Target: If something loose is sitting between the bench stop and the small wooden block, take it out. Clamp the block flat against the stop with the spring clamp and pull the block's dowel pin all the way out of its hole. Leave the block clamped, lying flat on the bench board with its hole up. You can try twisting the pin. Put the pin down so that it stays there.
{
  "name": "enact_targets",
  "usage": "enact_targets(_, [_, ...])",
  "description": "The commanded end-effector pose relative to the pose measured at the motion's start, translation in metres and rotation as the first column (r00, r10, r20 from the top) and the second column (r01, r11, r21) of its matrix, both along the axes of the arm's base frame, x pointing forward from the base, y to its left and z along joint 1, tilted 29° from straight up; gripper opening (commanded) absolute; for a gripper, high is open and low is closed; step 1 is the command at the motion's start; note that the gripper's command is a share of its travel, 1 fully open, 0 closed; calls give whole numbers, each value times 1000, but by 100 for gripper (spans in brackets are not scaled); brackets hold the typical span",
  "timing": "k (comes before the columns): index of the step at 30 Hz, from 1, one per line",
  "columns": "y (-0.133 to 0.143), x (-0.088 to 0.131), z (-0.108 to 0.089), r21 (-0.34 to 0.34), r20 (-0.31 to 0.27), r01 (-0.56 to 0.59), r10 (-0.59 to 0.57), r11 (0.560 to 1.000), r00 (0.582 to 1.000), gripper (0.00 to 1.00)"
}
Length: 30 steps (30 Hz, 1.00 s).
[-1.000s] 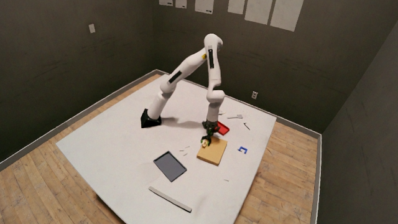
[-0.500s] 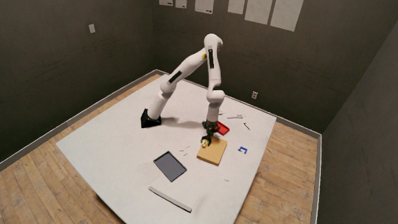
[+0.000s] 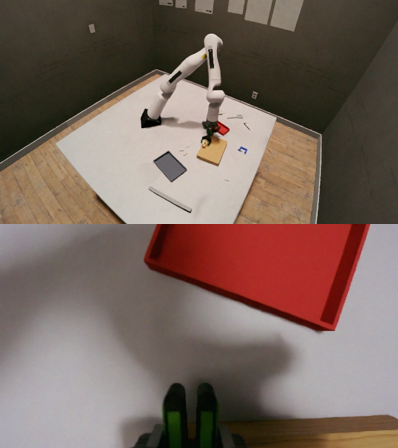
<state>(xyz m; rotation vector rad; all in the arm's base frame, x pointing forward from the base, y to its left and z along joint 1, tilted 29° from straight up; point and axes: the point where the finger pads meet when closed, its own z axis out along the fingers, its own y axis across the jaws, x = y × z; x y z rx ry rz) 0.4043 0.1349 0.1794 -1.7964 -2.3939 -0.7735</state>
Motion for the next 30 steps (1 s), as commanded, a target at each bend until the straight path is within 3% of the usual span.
enact_targets(1, [0,-1,-2,-3,0,0,0,1000,1000,35])
enact_targets(30, [0,-1,-2,-3,0,0,0,1000,1000,42])
